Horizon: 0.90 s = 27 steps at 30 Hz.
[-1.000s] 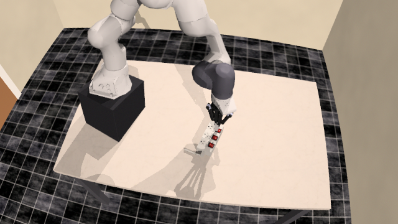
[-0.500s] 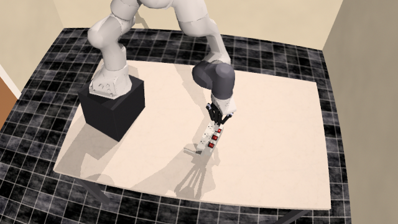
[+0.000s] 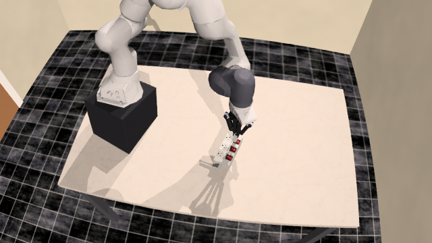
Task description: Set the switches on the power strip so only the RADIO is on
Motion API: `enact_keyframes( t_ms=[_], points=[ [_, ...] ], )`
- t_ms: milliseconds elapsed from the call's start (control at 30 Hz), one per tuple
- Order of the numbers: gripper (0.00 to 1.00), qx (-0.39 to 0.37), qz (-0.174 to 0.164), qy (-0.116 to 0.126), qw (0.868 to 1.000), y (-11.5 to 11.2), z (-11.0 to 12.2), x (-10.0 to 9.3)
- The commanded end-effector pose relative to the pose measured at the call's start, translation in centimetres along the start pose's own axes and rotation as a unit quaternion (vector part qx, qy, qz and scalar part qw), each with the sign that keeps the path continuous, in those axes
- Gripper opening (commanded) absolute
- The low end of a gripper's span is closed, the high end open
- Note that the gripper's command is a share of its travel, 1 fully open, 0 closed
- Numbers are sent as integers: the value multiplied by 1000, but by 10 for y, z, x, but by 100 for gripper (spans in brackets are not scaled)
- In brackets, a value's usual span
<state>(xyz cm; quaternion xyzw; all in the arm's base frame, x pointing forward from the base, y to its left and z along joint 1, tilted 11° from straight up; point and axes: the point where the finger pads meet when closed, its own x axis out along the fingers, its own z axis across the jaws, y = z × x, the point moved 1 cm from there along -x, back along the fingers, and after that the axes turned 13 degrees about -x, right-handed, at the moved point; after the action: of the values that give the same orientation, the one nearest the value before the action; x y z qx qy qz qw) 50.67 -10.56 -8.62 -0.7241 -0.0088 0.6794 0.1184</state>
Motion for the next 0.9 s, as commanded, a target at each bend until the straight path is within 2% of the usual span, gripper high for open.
enact_keyframes(
  t_ms=[0,867],
  points=[
    [0,-1,0,1,1000,0,0,0],
    [0,-1,0,1,1000,0,0,7]
  ],
)
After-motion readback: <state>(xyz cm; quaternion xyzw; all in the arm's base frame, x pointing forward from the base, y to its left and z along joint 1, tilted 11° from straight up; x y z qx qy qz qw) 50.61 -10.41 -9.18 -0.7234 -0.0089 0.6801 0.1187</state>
